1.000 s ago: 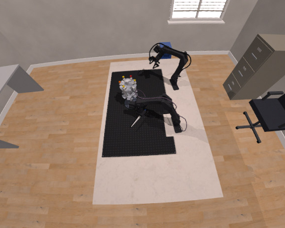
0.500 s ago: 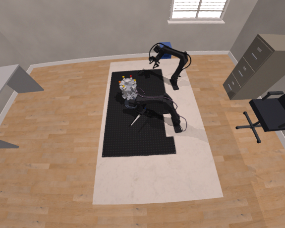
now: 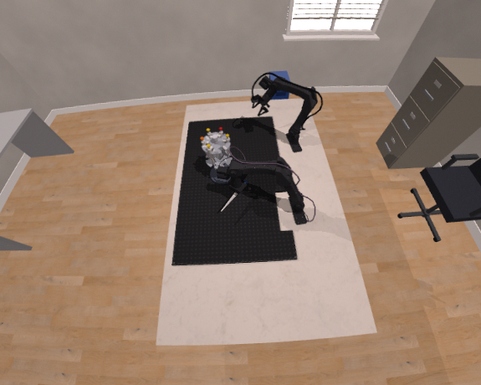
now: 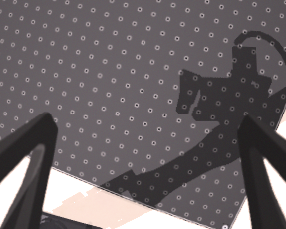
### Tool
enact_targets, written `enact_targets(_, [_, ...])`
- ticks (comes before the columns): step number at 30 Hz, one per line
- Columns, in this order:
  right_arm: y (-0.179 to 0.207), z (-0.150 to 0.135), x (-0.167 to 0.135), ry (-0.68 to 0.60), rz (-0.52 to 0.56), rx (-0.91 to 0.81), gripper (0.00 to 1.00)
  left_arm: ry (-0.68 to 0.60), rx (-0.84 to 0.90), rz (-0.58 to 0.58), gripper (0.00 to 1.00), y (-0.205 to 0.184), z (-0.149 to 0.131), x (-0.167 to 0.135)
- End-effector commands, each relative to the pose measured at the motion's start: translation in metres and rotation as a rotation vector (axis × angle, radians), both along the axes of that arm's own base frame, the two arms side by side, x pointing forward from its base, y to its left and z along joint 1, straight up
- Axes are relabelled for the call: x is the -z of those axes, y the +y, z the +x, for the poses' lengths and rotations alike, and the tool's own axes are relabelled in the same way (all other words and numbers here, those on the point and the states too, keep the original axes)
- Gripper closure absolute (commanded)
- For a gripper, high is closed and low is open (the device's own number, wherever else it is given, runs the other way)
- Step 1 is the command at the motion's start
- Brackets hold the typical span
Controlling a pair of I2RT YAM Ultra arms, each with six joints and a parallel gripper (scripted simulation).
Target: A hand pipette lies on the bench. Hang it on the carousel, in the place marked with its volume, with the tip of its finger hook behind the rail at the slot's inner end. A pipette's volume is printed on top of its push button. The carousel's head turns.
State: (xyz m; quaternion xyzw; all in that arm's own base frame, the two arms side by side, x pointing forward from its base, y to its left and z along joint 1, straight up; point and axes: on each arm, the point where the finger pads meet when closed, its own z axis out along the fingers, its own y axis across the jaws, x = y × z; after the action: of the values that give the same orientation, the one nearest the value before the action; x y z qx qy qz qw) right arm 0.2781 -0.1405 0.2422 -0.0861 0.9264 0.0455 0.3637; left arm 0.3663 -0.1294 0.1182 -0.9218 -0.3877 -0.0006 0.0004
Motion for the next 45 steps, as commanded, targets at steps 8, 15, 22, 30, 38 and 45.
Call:
enact_targets(8, [-0.004, 0.004, -0.011, -0.047, -0.022, -0.005, 0.00, -0.018, 0.004, -0.013, 0.88, 0.000, -0.023, -0.012])
enact_targets(15, [-0.004, 0.004, -0.011, -0.047, -0.022, -0.005, 0.00, -0.017, 0.004, -0.013, 0.88, 0.003, -0.040, -0.013])
enact_targets(22, [-0.004, 0.004, -0.011, -0.047, -0.022, -0.005, 0.00, -0.017, 0.004, -0.013, 0.88, 0.008, -0.063, -0.014])
enact_targets(30, [-0.004, 0.004, -0.011, -0.047, -0.022, -0.005, 0.00, -0.016, 0.004, -0.013, 0.88, 0.012, -0.082, -0.014])
enact_targets(38, [-0.004, 0.004, -0.011, -0.047, -0.022, -0.005, 0.00, -0.001, 0.004, -0.006, 0.88, 0.018, -0.112, -0.015])
enact_targets(45, [-0.004, 0.004, -0.011, -0.047, -0.022, -0.005, 0.00, 0.009, -0.070, -0.002, 0.88, 0.022, -0.129, -0.016])
